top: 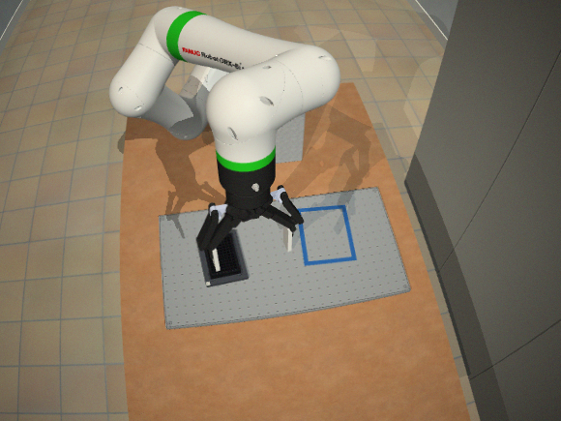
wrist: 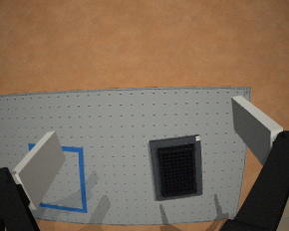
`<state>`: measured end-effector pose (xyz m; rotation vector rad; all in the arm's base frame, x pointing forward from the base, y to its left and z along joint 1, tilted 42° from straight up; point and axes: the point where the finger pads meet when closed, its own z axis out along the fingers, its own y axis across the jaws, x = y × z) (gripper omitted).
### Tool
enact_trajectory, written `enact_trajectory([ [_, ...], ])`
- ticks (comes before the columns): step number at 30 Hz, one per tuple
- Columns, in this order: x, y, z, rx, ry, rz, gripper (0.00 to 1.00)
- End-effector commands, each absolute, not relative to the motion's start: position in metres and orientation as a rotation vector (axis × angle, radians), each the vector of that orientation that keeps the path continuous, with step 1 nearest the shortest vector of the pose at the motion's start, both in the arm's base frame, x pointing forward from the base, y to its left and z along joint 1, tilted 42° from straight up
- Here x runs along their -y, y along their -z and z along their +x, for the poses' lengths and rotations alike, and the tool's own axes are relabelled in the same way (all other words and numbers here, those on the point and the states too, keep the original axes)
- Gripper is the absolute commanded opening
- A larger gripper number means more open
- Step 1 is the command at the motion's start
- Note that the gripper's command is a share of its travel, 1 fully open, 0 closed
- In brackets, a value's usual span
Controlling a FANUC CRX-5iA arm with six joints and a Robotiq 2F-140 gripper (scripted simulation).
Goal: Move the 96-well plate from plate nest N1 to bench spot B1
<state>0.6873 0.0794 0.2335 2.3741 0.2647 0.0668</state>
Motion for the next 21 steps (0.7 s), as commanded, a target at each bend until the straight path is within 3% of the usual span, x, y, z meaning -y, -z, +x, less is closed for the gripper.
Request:
enact_trajectory([
  [1, -0.080, -0.234, 0.687, -0.265, -0.067, 2.374, 1.00],
  [21, -0.062, -0.226, 0.681, -0.252, -0.061, 2.372, 1.00],
])
